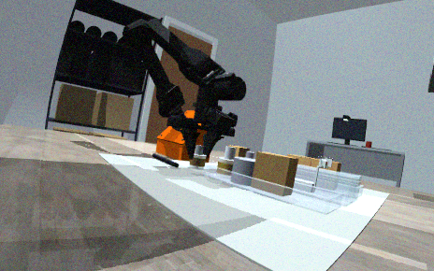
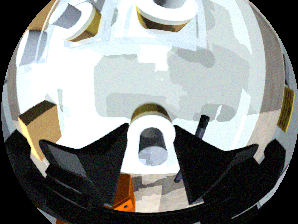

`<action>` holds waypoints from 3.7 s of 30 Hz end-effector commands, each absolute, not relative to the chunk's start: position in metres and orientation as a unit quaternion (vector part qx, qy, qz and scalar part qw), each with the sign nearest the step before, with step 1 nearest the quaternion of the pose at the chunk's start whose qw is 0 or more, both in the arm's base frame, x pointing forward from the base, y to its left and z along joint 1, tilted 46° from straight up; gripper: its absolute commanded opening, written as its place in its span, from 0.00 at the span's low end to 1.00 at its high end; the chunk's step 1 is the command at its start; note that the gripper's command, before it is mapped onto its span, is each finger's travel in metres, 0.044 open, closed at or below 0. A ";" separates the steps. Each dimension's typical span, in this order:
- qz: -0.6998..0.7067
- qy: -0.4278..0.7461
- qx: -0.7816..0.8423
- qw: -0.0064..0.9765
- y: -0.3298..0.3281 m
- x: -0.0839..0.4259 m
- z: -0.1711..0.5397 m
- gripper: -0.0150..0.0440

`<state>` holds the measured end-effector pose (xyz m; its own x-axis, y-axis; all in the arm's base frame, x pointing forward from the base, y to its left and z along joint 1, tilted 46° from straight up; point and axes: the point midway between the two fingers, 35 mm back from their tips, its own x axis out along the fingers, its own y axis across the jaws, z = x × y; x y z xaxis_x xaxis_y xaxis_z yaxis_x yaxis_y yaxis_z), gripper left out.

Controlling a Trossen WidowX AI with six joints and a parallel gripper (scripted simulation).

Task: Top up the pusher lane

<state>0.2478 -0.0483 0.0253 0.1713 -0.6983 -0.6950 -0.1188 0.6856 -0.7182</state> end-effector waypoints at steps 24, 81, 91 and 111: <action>-0.207 0.611 -0.337 0.686 0.023 0.226 0.085 0.25; -0.210 0.609 -0.337 0.687 0.036 0.296 -0.009 0.25; -0.210 0.609 -0.337 0.687 0.036 0.300 -0.009 0.25; -0.210 0.608 -0.337 0.687 0.038 0.307 -0.009 0.25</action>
